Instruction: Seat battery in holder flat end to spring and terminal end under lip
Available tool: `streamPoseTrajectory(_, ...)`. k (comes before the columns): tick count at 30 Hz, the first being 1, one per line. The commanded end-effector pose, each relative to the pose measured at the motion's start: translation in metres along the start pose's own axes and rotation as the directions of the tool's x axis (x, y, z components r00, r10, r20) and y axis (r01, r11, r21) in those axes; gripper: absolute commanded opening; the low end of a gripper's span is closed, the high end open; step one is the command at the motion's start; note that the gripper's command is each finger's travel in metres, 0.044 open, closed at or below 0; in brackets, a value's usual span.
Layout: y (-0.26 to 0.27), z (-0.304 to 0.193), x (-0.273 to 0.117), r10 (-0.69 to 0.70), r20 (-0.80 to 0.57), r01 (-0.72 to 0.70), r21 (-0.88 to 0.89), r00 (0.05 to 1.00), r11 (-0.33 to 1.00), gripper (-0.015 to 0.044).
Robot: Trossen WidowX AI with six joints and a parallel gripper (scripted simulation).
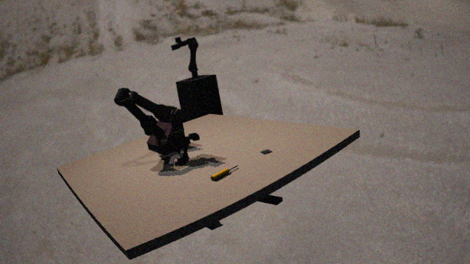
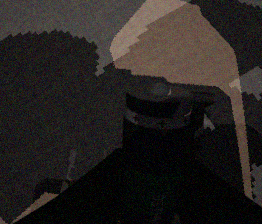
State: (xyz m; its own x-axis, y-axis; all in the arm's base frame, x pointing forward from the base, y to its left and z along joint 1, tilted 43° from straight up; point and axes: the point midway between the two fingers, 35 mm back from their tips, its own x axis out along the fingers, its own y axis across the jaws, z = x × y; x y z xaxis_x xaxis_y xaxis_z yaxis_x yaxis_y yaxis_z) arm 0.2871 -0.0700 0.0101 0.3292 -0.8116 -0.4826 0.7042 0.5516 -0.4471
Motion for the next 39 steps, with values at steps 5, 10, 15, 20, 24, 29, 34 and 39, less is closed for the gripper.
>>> streamPoseTrajectory(5, -0.003, -0.003, 0.001, 0.000, 0.040, 0.001, -0.008, 0.999, 1.000, 0.0076)
streamPoseTrajectory(10, -0.005, -0.004, 0.001, 0.006, 0.061, -0.006, -0.010, 0.998, 1.000, 0.0076)
streamPoseTrajectory(15, -0.006, -0.006, 0.001, 0.009, 0.066, -0.008, -0.010, 0.998, 1.000, 0.0076)
streamPoseTrajectory(20, -0.006, -0.014, -0.001, 0.011, 0.063, -0.010, -0.011, 0.998, 1.000, 0.0076)
streamPoseTrajectory(24, -0.006, -0.019, -0.002, 0.013, 0.063, -0.012, -0.011, 0.998, 1.000, 0.0076)
streamPoseTrajectory(29, -0.006, -0.023, -0.004, 0.015, 0.064, -0.015, -0.010, 0.998, 1.000, 0.0076)
streamPoseTrajectory(34, -0.006, -0.027, -0.006, 0.019, 0.063, -0.018, -0.011, 0.998, 1.000, 0.0076)
streamPoseTrajectory(39, -0.006, -0.028, -0.006, 0.022, 0.057, -0.022, -0.012, 0.998, 1.000, 0.0076)
